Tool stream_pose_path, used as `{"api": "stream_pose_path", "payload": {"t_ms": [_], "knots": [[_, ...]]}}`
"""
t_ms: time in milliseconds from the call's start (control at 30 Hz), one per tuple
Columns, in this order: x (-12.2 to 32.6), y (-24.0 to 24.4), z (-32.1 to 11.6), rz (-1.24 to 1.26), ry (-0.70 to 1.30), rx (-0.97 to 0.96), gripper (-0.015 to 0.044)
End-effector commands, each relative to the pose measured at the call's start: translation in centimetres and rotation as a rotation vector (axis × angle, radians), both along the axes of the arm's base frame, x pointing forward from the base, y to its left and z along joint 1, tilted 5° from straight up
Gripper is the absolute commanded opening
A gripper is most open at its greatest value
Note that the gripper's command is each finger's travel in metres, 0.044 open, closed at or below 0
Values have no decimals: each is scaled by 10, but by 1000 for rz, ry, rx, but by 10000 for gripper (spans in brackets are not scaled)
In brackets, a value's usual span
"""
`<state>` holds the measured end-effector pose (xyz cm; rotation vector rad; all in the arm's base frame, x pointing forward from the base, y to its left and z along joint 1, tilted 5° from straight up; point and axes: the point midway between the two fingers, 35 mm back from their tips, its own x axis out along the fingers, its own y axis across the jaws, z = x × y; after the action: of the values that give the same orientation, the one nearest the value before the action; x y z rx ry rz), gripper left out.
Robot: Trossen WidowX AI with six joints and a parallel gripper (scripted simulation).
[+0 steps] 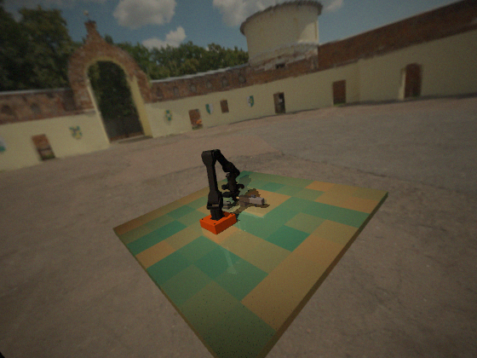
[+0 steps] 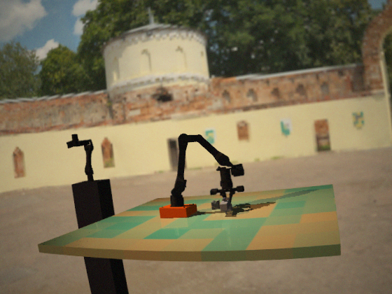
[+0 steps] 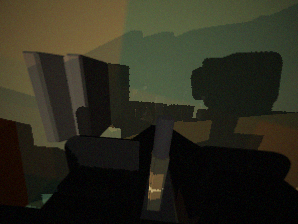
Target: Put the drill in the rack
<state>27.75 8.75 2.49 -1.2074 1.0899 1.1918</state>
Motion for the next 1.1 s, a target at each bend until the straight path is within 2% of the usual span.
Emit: {"api": "stream_pose_path", "payload": {"t_ms": [0,567,1067], "knots": [[0,0,0,-1,-1,0,0],[-3,0,3,4,3,2,0],[-1,20,5,4,2,4,0]]}}
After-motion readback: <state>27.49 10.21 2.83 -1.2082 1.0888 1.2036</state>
